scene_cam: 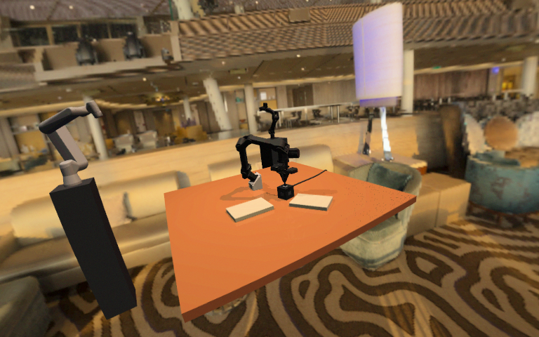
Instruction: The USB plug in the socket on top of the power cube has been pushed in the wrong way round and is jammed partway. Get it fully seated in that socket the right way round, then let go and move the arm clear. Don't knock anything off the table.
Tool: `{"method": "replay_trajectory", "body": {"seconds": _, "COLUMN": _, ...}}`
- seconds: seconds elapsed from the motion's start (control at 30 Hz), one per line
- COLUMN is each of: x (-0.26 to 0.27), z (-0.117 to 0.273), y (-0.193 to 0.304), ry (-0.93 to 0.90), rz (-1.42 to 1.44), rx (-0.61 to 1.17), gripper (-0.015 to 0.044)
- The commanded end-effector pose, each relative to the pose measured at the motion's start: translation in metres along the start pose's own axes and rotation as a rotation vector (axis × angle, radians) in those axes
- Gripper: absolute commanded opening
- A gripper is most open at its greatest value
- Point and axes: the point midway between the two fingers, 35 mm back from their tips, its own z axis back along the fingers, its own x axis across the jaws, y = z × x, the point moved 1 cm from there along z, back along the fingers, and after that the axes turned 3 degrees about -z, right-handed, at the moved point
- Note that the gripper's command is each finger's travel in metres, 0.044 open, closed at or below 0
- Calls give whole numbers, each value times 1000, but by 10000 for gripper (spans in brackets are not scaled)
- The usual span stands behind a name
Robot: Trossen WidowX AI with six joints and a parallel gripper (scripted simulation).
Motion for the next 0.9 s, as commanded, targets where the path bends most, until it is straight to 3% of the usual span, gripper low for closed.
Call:
{"method": "replay_trajectory", "body": {"seconds": 0.0, "x": 0, "z": 0, "y": 0, "ry": 0, "rz": 0, "rx": 0, "gripper": 95}}
{"method": "replay_trajectory", "body": {"seconds": 0.87, "x": 0, "z": 8, "y": 0, "ry": 0, "rz": 0, "rx": 0, "gripper": 95}}
